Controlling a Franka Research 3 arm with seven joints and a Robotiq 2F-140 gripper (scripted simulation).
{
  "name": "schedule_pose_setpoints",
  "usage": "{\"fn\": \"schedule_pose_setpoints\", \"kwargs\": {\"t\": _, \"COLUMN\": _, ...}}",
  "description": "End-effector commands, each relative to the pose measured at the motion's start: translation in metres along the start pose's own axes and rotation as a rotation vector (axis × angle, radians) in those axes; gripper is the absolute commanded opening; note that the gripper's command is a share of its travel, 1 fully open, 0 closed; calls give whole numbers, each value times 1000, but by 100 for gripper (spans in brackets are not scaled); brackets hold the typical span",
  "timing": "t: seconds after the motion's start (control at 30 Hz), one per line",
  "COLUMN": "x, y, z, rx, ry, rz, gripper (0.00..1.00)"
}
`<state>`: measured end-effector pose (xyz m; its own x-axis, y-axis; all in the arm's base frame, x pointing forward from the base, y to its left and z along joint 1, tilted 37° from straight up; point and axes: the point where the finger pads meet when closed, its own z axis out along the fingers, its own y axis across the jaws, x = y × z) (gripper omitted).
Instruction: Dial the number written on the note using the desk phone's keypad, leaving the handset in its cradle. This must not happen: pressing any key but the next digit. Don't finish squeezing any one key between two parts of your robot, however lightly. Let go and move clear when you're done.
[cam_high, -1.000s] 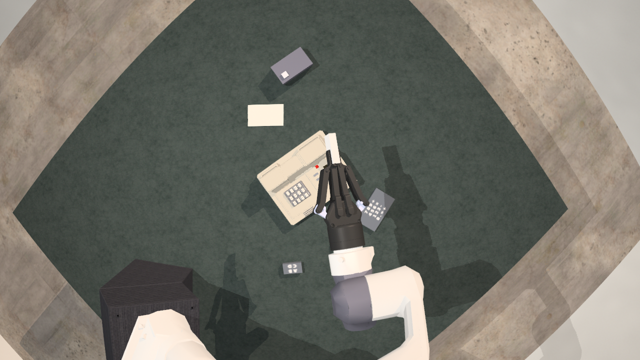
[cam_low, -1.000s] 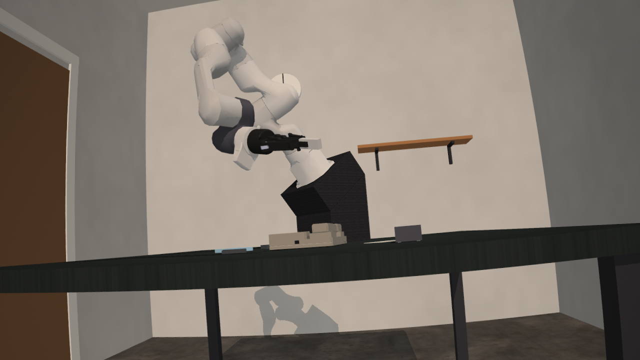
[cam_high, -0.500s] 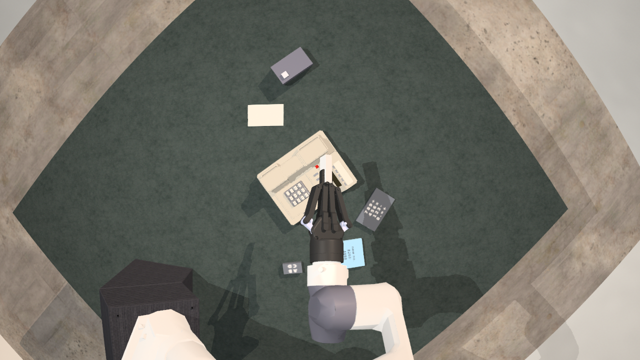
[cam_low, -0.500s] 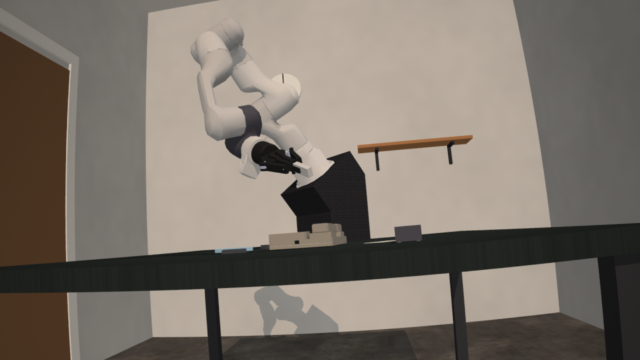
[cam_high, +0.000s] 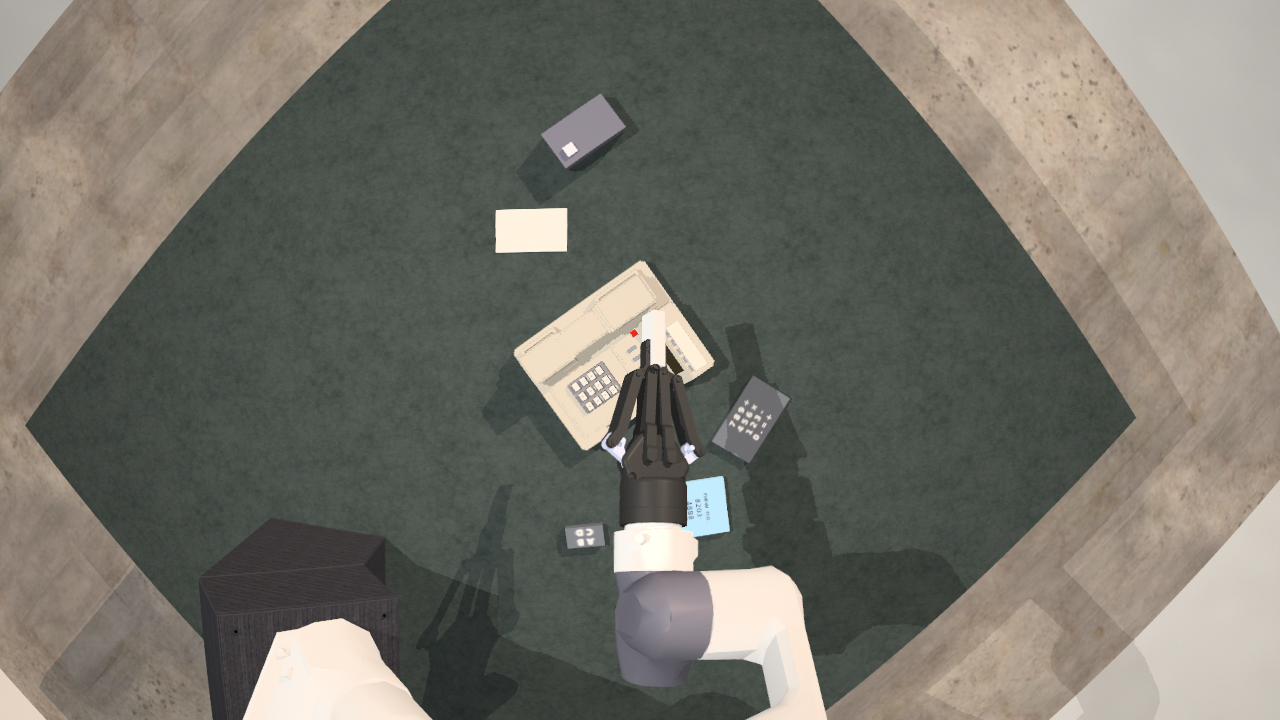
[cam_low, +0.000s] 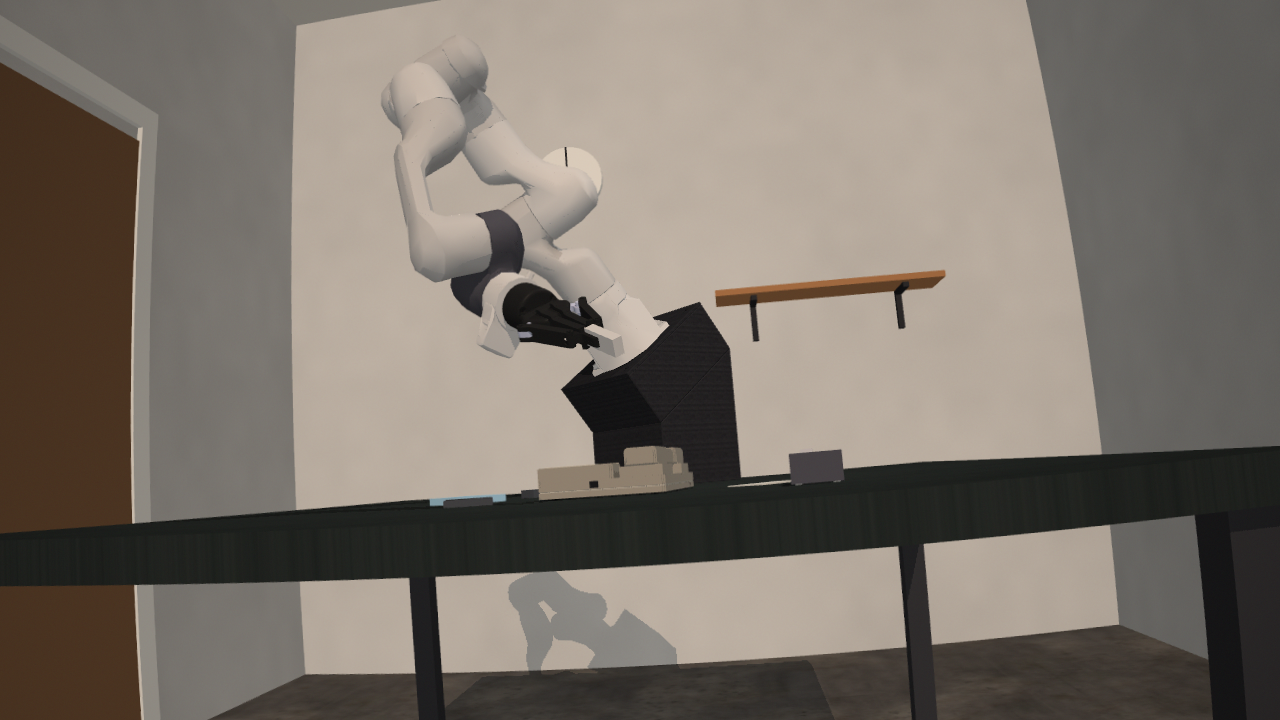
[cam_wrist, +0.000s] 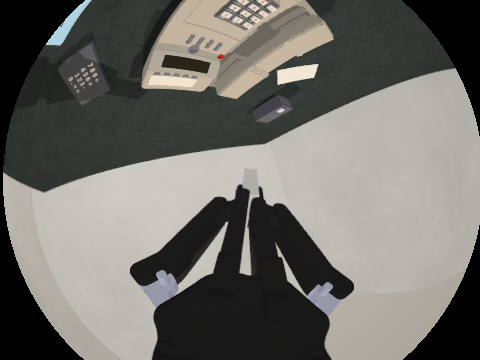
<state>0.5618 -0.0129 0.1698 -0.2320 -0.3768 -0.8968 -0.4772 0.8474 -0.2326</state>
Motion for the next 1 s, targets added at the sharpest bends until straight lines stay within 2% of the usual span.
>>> {"fn": "schedule_pose_setpoints", "kwargs": {"t": 0.0, "x": 3, "y": 1, "z": 0, "rx": 0, "ry": 5, "rz": -11, "gripper": 0}}
{"fn": "schedule_pose_setpoints", "kwargs": {"t": 0.03, "x": 3, "y": 1, "z": 0, "rx": 0, "ry": 5, "rz": -11, "gripper": 0}}
{"fn": "schedule_pose_setpoints", "kwargs": {"t": 0.07, "x": 25, "y": 2, "z": -10, "rx": 43, "ry": 44, "rz": 39, "gripper": 0}}
{"fn": "schedule_pose_setpoints", "kwargs": {"t": 0.43, "x": 25, "y": 2, "z": -10, "rx": 43, "ry": 44, "rz": 39, "gripper": 0}}
{"fn": "schedule_pose_setpoints", "kwargs": {"t": 0.47, "x": 46, "y": 3, "z": -20, "rx": 79, "ry": 80, "rz": 84, "gripper": 0}}
{"fn": "schedule_pose_setpoints", "kwargs": {"t": 0.83, "x": 46, "y": 3, "z": -20, "rx": 79, "ry": 80, "rz": 84, "gripper": 0}}
{"fn": "schedule_pose_setpoints", "kwargs": {"t": 0.87, "x": 64, "y": 6, "z": -29, "rx": 110, "ry": 112, "rz": 123, "gripper": 0}}
{"fn": "schedule_pose_setpoints", "kwargs": {"t": 0.97, "x": 64, "y": 6, "z": -29, "rx": 110, "ry": 112, "rz": 123, "gripper": 0}}
